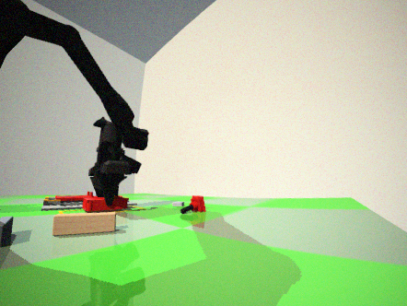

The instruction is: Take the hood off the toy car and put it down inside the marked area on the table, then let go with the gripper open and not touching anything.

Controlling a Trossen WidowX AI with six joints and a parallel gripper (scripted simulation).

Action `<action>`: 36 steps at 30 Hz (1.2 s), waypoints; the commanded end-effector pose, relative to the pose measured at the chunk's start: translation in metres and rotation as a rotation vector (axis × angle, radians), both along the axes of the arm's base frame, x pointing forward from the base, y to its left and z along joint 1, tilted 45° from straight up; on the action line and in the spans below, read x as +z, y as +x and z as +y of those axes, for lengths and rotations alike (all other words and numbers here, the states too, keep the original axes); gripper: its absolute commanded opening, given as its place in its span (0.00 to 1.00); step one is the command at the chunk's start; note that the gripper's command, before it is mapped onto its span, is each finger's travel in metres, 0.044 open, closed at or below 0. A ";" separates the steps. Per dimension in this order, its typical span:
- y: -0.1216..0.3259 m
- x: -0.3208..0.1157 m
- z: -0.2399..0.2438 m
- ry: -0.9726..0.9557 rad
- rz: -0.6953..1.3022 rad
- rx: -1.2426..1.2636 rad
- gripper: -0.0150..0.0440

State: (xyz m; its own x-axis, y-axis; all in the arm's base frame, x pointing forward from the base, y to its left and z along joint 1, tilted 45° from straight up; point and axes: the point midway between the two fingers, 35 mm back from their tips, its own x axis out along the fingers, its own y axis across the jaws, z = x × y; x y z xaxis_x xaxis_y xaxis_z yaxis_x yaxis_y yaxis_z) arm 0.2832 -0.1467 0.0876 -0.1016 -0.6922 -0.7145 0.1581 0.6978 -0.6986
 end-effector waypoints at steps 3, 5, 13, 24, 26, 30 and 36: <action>0.000 -0.002 -0.002 -0.003 0.003 0.003 0.25; 0.000 -0.003 -0.003 -0.003 0.003 0.003 0.25; -0.001 -0.003 -0.003 0.000 0.000 0.000 0.43; -0.001 -0.003 -0.003 0.000 0.000 0.000 0.92; 0.000 -0.002 -0.001 0.000 0.000 0.000 1.00; 0.005 0.019 0.020 0.002 0.000 0.001 1.00; 0.007 0.048 0.048 -0.003 0.000 0.002 1.00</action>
